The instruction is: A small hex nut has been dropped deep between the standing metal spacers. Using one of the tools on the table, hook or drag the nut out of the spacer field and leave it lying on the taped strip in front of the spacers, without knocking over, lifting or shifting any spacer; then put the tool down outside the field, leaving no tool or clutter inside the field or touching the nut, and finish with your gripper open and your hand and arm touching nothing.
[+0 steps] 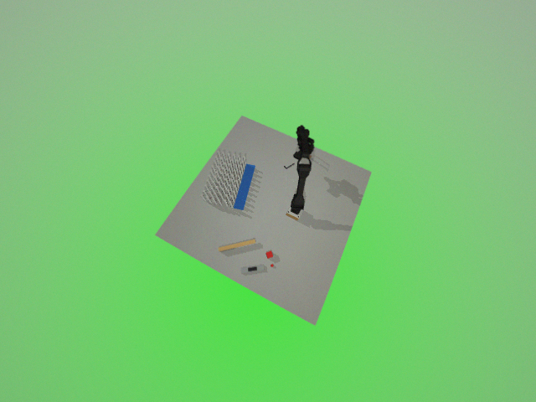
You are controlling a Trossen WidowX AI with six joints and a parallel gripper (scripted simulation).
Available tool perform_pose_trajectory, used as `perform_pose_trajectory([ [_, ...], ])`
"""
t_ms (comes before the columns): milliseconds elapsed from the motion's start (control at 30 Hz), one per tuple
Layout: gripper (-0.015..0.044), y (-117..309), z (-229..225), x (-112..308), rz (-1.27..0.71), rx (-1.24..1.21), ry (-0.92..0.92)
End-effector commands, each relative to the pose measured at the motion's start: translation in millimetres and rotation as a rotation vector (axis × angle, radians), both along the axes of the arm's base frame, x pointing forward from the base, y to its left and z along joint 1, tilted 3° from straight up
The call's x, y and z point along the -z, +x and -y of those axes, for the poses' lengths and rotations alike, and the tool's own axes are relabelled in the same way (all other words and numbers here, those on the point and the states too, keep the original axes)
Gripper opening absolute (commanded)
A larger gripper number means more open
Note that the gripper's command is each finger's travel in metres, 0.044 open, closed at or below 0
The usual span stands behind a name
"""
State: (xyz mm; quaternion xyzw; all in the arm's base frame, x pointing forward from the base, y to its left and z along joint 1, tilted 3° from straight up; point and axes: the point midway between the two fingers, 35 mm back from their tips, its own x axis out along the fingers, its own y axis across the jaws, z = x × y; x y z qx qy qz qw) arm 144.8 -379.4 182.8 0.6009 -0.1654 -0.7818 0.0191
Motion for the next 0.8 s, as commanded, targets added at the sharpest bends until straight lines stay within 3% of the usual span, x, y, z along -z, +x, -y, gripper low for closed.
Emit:
perform_pose_trajectory([
  [0, 0.0000, 12, -12, -4, 0.002, -0.139, 0.035],
  [767, 0.0000, 65, -74, -3, -0.007, -0.915, 0.221],
])
